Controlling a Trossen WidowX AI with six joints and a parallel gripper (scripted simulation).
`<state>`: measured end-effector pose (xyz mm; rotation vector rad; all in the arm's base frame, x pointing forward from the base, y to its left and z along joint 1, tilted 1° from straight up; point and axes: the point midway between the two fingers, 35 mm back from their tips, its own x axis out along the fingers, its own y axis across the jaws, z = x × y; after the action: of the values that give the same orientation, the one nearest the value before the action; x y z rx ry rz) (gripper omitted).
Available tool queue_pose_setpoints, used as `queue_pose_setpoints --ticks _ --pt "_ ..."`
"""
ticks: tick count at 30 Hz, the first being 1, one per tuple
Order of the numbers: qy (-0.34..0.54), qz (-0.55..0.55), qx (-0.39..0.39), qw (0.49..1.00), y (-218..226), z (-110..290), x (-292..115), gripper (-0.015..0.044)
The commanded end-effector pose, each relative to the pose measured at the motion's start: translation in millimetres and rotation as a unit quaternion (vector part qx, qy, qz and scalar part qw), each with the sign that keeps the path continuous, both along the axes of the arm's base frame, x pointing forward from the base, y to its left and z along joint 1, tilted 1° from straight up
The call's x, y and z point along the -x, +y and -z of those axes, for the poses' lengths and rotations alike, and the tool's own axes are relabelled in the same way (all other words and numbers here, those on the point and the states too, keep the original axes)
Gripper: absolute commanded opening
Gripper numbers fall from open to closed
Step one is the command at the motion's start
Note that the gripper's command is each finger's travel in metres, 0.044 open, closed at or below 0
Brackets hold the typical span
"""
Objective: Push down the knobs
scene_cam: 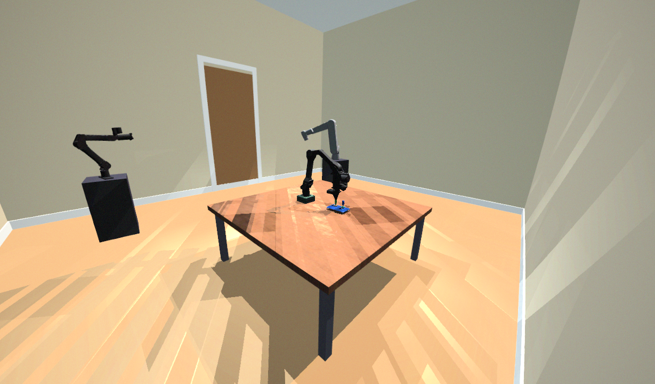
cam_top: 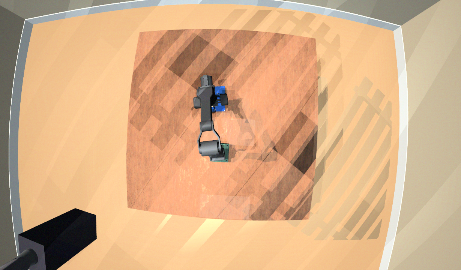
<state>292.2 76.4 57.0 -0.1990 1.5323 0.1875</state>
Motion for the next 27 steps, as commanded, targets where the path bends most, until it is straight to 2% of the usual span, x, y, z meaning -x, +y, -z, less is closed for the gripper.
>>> queue_pose_setpoints --ticks 1,27 --pt "0.001 -0.002 0.002 1.0 -0.6 5.6 -1.2 0.0" --pt "0.001 -0.002 0.002 1.0 -0.7 9.6 -1.3 0.0"
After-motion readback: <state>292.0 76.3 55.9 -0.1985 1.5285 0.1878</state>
